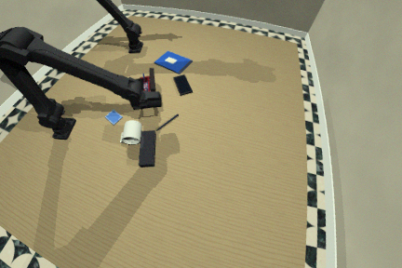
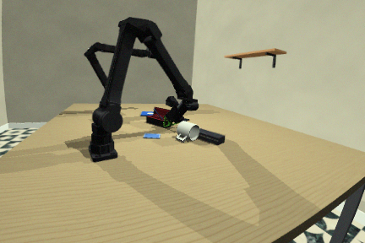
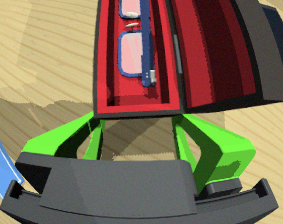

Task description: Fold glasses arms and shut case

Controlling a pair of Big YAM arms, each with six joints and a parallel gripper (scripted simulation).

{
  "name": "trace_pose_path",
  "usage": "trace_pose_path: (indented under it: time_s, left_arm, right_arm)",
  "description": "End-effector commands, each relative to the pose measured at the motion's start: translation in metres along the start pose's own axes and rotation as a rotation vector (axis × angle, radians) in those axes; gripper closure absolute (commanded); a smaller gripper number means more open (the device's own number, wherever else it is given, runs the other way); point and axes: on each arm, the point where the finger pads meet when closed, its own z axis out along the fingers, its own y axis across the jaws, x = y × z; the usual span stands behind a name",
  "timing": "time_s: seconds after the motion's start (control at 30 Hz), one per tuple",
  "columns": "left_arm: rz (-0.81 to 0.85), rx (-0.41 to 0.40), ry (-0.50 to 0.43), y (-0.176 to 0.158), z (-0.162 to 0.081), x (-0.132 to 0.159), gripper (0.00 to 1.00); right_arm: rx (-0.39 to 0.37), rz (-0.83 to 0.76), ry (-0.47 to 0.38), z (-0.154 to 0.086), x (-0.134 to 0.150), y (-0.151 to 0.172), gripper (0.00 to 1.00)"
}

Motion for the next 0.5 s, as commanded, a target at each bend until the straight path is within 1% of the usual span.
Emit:
trace_pose_path:
  time_s: [0.0, 0.13, 0.37, 0.43, 0.47]
  left_arm:
    - [-0.041, 0.028, -0.019, -0.017, 0.01, -0.025, 1.0]
    - [-0.121, 0.059, 0.048, -0.043, 0.015, -0.007, 1.0]
    - [-0.278, 0.108, 0.216, -0.106, 0.017, 0.034, 1.0]
    - [-0.278, 0.108, 0.216, -0.106, 0.017, 0.034, 1.0]
    - [-0.296, 0.111, 0.236, -0.113, 0.015, 0.038, 1.0]
  right_arm:
    - [0.014, 0.009, 0.008, -0.012, 0.001, 0.001, 0.43]
    - [0.014, 0.009, 0.008, -0.012, 0.001, 0.001, 0.43]
    - [0.014, 0.009, 0.008, -0.012, 0.001, 0.001, 0.43]
    - [0.014, 0.009, 0.008, -0.012, 0.001, 0.001, 0.43]
    - [0.014, 0.009, 0.008, -0.012, 0.001, 0.001, 0.43]
